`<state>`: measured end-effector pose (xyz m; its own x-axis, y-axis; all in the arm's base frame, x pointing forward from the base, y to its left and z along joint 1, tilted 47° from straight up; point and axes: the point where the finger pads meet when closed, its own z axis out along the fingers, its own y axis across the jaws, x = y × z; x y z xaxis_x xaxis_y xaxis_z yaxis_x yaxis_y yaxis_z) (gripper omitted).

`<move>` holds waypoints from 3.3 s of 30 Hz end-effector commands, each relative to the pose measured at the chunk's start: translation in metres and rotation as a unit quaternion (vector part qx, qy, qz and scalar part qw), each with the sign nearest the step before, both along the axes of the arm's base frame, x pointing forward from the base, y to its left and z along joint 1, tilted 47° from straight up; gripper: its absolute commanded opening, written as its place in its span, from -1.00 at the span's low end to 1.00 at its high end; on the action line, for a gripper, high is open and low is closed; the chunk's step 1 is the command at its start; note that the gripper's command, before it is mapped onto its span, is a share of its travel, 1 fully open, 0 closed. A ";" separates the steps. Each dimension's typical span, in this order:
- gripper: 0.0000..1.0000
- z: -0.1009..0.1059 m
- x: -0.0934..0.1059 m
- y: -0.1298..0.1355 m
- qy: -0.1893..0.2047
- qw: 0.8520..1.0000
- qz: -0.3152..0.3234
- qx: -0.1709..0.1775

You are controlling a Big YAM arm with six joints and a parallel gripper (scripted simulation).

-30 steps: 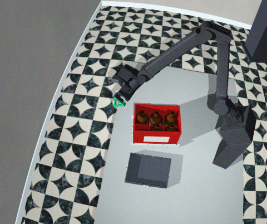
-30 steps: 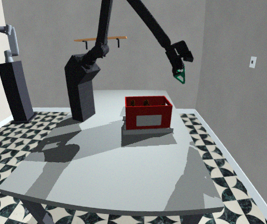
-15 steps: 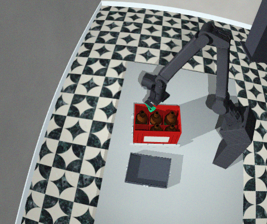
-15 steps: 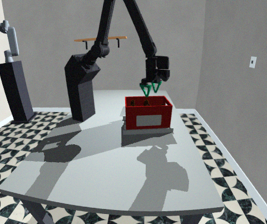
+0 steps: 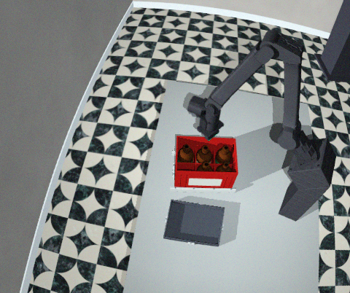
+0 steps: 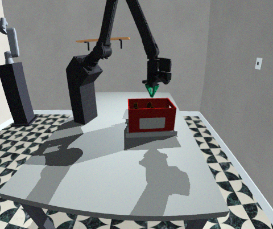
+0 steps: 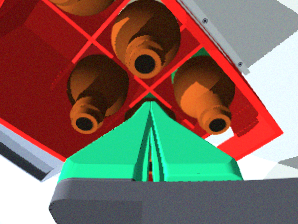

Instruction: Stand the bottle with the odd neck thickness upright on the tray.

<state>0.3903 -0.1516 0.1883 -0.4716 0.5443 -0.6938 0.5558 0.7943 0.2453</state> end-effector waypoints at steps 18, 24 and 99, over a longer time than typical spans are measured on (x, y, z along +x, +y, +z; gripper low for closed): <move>-1.00 0.011 0.002 0.001 -0.010 1.000 0.000 0.001; -1.00 0.011 0.002 0.001 -0.010 1.000 0.000 0.001; 0.21 -0.004 0.022 -0.005 -0.008 1.000 -0.002 0.000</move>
